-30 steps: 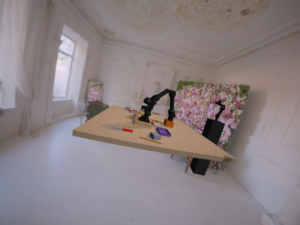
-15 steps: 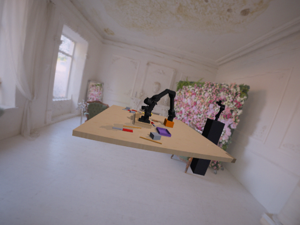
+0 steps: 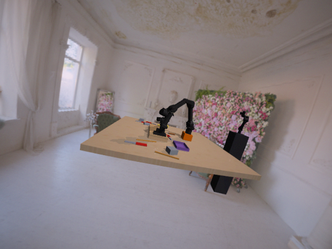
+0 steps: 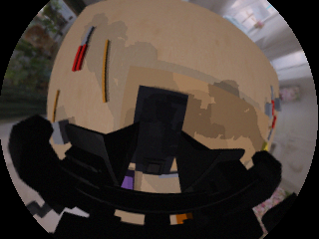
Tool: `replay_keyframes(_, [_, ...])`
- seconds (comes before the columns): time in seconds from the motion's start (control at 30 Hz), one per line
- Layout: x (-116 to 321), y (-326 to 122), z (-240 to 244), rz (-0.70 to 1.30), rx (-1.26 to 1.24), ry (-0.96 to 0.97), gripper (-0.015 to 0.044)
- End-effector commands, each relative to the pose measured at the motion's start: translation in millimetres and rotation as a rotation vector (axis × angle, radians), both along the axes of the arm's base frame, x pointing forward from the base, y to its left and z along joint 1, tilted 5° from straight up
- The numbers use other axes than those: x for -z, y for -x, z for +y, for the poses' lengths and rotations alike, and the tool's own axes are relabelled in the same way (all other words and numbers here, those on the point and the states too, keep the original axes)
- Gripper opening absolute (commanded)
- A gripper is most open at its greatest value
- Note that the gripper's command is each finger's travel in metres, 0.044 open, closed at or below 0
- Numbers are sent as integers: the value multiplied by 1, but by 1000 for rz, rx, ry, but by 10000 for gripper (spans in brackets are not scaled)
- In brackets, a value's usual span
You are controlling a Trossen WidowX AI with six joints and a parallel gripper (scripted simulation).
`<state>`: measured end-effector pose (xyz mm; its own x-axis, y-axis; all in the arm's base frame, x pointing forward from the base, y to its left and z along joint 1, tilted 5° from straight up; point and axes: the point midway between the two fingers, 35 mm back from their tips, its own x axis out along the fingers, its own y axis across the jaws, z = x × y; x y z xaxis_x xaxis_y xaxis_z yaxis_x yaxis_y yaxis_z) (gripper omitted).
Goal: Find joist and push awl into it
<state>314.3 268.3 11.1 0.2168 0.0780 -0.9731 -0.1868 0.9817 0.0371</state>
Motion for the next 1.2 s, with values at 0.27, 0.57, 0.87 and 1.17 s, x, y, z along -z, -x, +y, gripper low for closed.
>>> replay_keyframes(0.27, [2, -3, -22, 3, 0, 3, 0])
replay_keyframes(0.57, [3, -7, -38, 3, 0, 5, 0])
replay_keyframes(0.87, [3, -10, -54, 3, 0, 6, 0])
replay_keyframes(1.17, [4, -13, -71, 2, 0, 7, 0])
